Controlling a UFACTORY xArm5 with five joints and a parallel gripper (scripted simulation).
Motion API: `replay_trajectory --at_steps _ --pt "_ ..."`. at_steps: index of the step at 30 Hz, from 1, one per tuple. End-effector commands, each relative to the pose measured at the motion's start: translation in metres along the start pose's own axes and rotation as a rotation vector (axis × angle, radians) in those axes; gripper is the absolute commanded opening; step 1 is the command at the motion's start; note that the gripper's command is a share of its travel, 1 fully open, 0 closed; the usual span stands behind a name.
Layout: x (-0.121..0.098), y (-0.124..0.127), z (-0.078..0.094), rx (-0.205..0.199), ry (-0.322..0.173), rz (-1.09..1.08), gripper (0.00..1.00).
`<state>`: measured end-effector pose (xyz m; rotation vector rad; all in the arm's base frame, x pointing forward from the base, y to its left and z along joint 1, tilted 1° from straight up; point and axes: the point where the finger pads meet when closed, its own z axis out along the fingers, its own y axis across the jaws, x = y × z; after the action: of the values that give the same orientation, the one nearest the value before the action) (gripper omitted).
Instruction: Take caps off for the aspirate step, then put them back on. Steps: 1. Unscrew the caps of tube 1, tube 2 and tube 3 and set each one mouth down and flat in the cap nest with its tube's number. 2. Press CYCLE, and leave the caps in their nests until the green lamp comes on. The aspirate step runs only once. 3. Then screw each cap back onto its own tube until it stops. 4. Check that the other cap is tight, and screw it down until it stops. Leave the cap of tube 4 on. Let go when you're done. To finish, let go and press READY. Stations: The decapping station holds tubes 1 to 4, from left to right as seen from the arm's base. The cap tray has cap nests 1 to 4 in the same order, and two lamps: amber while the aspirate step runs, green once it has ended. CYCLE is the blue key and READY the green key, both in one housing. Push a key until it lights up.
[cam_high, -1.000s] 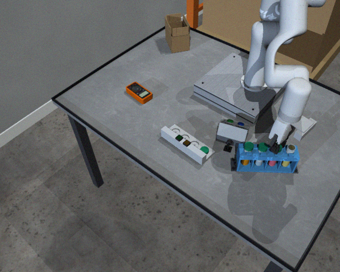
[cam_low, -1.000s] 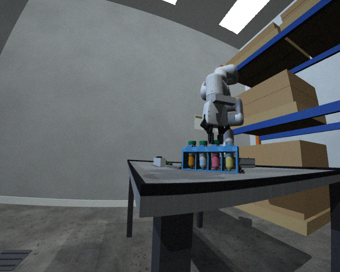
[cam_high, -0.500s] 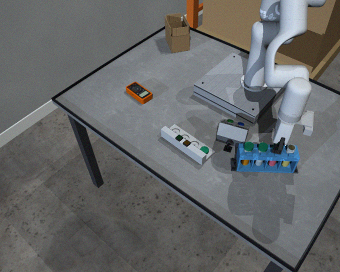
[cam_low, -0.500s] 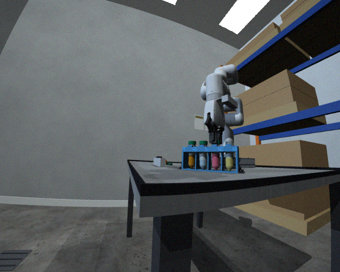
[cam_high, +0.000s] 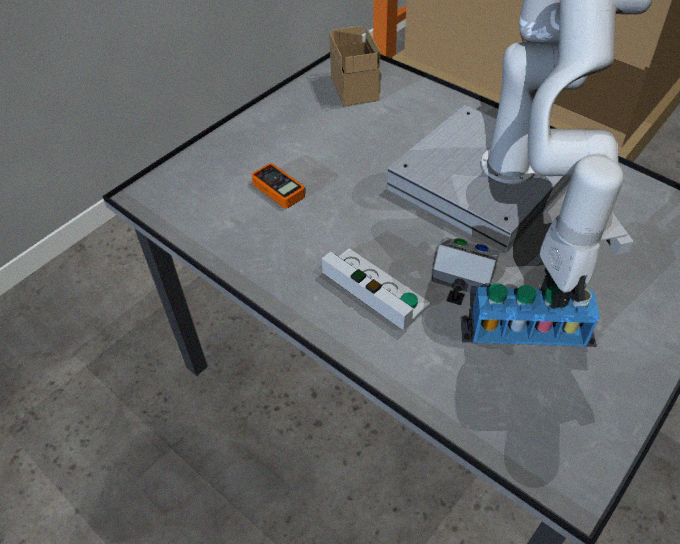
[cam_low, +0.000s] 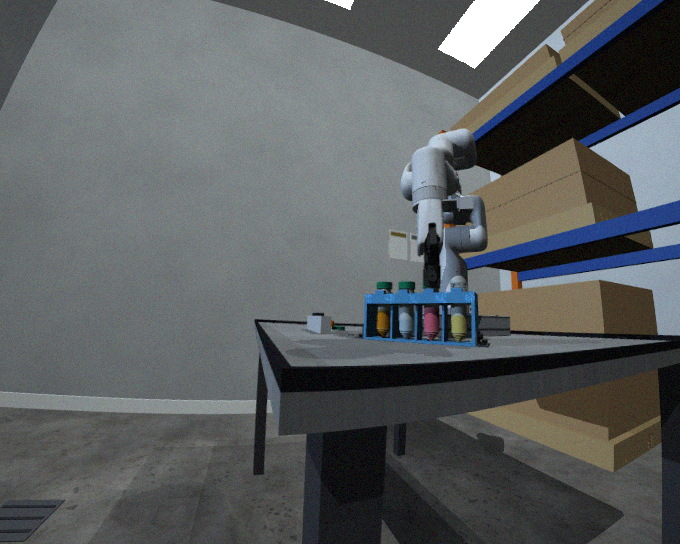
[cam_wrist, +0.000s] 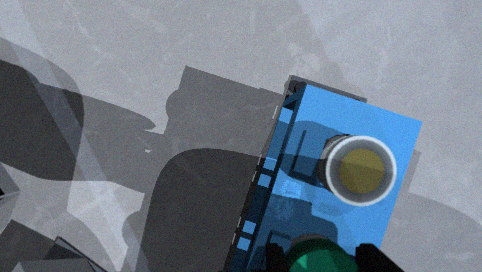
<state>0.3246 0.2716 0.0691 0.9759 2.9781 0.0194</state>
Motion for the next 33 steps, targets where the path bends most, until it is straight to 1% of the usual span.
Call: replay_trajectory --at_steps 1,3,7,17,18,28,31,33 --pt "-0.0005 0.0011 -0.0012 -0.005 0.01 -0.247 0.0" --pt "-0.0005 0.0011 -0.0012 -0.006 0.01 -0.344 0.0" --pt "-0.0005 0.0011 -0.0013 -0.007 0.01 -0.471 0.0" --pt "-0.0005 0.0011 -0.0013 -0.007 0.01 -0.471 0.0" --pt "-0.0005 0.0011 -0.0013 -0.007 0.01 -0.471 0.46" --pt "-0.0005 0.0011 -0.0013 -0.007 0.01 -0.471 0.46" --pt "-0.0005 0.0011 -0.0012 -0.005 0.01 -0.221 0.46" --pt "-0.0005 0.0011 -0.0012 -0.005 0.01 -0.221 0.46"
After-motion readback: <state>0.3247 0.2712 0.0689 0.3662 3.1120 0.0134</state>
